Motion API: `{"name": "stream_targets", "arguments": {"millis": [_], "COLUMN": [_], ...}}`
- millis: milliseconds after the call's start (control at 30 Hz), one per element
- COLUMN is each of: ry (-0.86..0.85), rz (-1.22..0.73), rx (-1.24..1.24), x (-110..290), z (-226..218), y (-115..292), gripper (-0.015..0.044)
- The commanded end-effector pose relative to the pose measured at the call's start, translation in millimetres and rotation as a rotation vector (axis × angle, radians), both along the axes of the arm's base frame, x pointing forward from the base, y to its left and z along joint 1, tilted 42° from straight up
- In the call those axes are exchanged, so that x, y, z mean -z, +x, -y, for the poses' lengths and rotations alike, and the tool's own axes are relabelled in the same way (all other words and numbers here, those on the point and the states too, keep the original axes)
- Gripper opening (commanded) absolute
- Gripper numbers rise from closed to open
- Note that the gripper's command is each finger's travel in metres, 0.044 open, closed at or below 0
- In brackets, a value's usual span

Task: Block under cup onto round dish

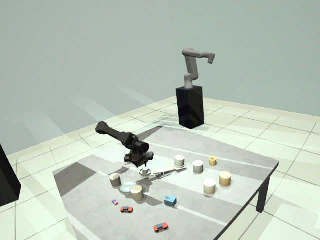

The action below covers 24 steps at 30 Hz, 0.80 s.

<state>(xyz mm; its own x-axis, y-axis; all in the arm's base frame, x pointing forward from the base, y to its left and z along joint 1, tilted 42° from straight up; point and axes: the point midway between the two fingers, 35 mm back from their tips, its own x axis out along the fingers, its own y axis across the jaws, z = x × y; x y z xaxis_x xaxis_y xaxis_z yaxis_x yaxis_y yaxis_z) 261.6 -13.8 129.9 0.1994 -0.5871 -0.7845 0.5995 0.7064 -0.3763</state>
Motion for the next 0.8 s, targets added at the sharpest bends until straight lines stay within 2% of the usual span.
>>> {"name": "stream_targets", "arguments": {"millis": [0,167,767], "ry": [-0.004,-0.006,-0.006], "rz": [0.084,0.177,0.182], "rx": [0.109,0.218,0.222], "x": [4,9,23], "z": [-10,-20,-9], "y": [0,-1,3], "gripper": [0.026,0.026,0.026]}}
